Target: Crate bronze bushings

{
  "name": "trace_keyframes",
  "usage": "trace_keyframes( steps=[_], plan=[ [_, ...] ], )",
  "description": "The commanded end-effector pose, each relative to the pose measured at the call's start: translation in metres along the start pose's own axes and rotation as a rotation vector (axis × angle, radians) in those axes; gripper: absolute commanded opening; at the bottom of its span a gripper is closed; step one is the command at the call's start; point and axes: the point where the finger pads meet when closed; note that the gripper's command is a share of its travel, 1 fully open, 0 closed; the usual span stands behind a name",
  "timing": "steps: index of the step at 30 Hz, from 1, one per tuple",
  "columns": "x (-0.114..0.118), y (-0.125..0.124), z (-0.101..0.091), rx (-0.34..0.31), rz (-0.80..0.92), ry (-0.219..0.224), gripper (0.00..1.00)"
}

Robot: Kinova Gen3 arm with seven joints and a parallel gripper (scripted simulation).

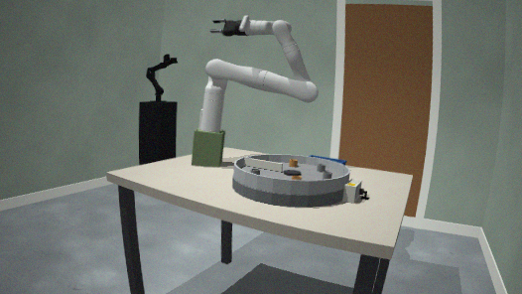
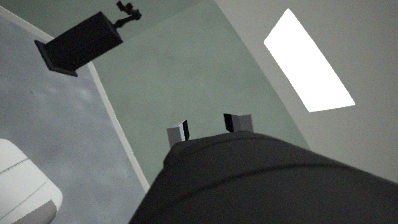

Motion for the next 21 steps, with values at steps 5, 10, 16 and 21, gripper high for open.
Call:
trace_keyframes(
  steps=[5, 10, 16, 21],
  plan=[
    [-0.004, 0.001, -0.011, 0.002, 0.001, 0.004, 1.00],
    [-0.023, 0.005, -0.053, 0.002, 0.001, 0.004, 1.00],
    [-0.023, 0.005, -0.053, 0.002, 0.001, 0.004, 1.00],
    [-0.023, 0.005, -0.053, 0.002, 0.001, 0.004, 1.00]
  ],
)
Point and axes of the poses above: the point where the finger pads meet when closed, its own z axis out along the fingers, its own x axis across the jaws, y = z × x, and after that the axes turned 6 degrees about z, right-handed
